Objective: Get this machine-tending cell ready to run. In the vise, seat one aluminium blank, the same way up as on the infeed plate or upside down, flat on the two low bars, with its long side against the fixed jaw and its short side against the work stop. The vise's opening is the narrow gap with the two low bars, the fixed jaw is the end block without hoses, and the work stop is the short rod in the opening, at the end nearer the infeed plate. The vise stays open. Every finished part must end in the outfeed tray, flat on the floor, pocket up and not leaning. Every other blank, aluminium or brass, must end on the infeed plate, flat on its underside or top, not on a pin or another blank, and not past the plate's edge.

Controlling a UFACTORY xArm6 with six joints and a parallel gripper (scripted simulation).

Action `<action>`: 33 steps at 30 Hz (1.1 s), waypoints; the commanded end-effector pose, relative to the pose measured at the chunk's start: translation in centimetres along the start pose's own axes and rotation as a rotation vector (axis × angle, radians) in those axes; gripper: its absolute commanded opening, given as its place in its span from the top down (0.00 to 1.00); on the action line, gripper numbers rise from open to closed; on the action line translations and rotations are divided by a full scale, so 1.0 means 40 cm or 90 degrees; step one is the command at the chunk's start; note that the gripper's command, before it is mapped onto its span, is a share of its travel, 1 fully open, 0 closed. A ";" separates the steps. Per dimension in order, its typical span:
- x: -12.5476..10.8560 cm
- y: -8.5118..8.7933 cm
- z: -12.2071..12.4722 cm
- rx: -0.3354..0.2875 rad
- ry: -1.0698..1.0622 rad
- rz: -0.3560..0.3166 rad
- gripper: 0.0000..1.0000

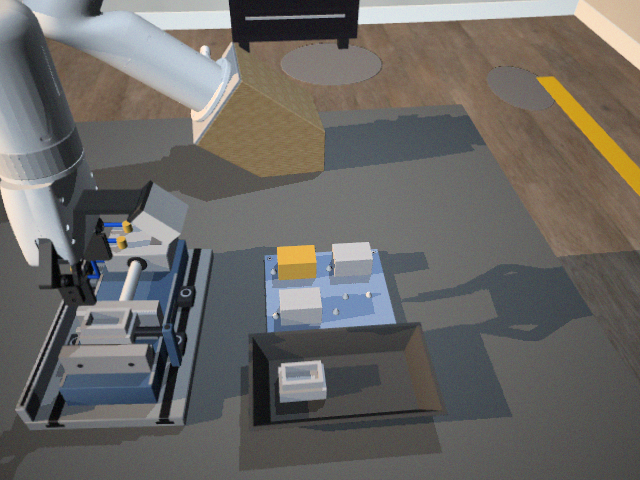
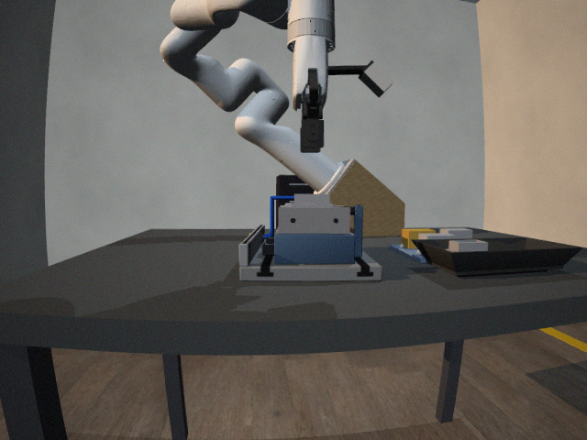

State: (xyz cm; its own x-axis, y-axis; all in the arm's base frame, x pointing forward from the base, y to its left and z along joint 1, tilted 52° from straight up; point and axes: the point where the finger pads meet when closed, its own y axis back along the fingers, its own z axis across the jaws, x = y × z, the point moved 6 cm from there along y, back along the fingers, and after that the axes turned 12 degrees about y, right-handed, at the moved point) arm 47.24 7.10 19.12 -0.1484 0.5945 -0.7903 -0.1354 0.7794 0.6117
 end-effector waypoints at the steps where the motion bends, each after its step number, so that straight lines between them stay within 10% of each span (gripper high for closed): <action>1: -0.001 -0.004 0.002 -0.002 -0.001 0.001 0.31; 33: 0.000 -0.120 0.004 -0.002 -0.001 0.001 0.31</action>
State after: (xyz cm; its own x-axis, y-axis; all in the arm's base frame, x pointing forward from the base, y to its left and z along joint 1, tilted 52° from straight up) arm 47.89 3.78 16.47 -0.1485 0.5949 -0.7899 -0.1351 0.7791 0.6122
